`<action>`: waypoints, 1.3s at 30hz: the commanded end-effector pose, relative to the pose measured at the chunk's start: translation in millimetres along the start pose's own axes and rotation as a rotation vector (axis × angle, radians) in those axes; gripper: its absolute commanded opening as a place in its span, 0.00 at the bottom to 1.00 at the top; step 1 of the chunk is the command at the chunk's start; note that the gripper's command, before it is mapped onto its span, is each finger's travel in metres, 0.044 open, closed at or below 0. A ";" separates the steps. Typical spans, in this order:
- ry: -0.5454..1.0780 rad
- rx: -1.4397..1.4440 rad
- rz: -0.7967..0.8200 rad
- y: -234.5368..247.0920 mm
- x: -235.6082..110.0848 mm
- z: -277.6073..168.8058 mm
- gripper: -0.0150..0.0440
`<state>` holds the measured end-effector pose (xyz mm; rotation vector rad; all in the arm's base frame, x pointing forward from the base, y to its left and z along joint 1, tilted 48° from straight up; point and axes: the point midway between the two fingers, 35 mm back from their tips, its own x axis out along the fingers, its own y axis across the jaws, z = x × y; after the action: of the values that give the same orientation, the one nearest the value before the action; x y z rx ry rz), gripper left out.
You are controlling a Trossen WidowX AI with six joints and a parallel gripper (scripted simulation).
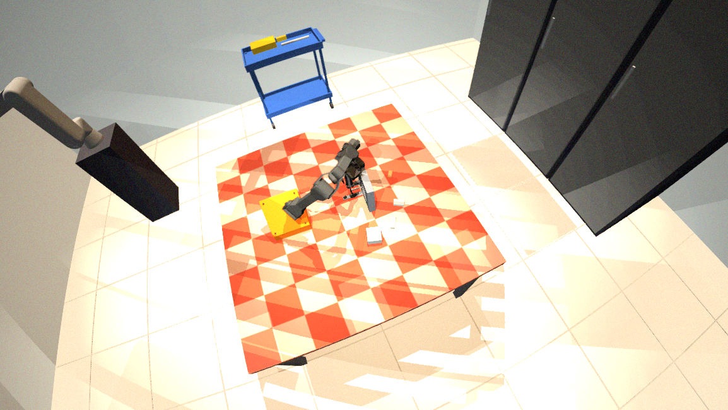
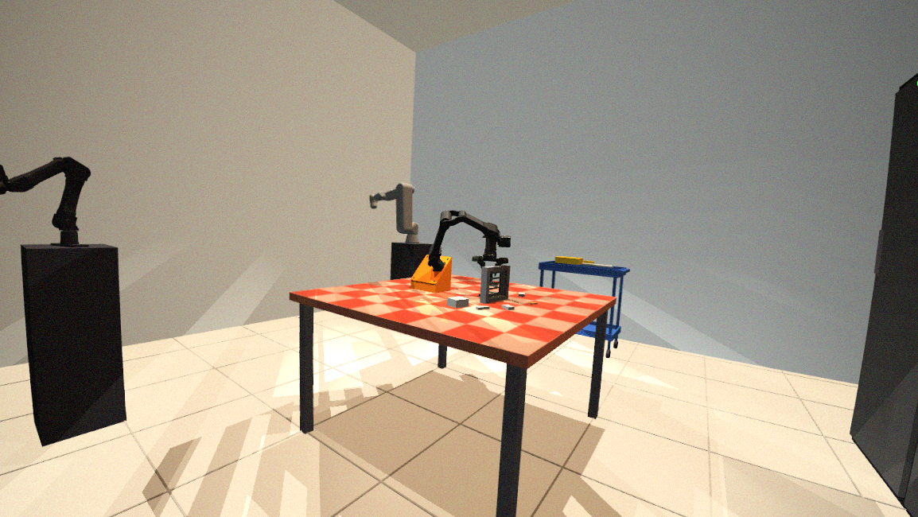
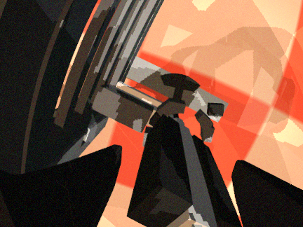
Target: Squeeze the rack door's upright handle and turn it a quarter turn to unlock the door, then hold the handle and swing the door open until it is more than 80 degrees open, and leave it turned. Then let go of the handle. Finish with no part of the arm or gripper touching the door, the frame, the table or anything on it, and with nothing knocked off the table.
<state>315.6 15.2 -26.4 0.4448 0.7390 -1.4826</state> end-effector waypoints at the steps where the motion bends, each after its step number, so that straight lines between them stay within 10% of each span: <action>1: -0.001 0.178 -0.005 -0.4 1.5 1.0 0.75; 39: -0.002 0.499 -0.004 -0.4 1.4 1.2 0.46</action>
<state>315.6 14.0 -26.4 0.8179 0.3623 -1.6679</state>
